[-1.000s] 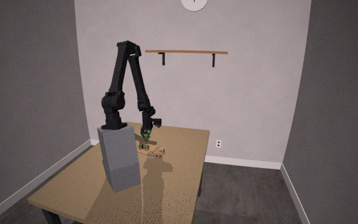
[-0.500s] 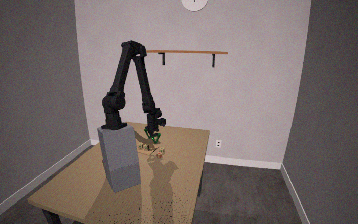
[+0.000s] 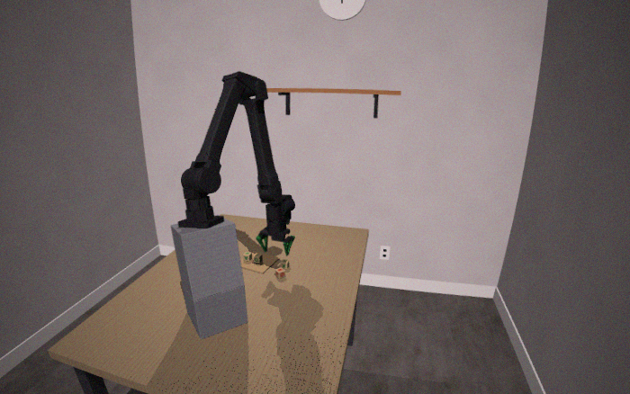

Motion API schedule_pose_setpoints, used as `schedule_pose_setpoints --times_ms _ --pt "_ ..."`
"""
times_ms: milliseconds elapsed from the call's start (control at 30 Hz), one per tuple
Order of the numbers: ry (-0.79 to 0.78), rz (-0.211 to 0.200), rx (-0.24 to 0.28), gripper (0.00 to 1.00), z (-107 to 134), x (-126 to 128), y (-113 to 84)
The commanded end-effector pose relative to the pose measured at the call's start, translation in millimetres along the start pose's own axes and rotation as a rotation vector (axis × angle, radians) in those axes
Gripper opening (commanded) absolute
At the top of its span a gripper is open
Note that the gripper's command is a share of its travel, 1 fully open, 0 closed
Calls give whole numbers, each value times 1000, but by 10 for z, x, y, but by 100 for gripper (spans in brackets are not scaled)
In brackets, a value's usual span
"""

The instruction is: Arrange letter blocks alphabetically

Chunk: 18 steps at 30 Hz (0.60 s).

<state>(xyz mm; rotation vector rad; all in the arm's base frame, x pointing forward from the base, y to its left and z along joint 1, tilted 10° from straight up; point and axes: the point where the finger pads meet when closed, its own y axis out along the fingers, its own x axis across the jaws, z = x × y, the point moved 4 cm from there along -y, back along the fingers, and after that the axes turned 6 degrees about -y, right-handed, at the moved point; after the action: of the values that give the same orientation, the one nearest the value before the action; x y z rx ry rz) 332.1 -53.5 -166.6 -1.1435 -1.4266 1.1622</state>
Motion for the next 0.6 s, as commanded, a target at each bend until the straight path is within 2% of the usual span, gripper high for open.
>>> schedule_pose_setpoints --times_ms 0,300,367,400,567 --pt "-278 -15 -7 100 112 -105 29" --pt "-679 -15 -11 100 189 -222 36" --pt "-679 -15 -11 100 189 -222 36" --pt "-795 -19 -13 100 183 -233 36" --pt "-1032 -40 -21 100 200 -244 37"
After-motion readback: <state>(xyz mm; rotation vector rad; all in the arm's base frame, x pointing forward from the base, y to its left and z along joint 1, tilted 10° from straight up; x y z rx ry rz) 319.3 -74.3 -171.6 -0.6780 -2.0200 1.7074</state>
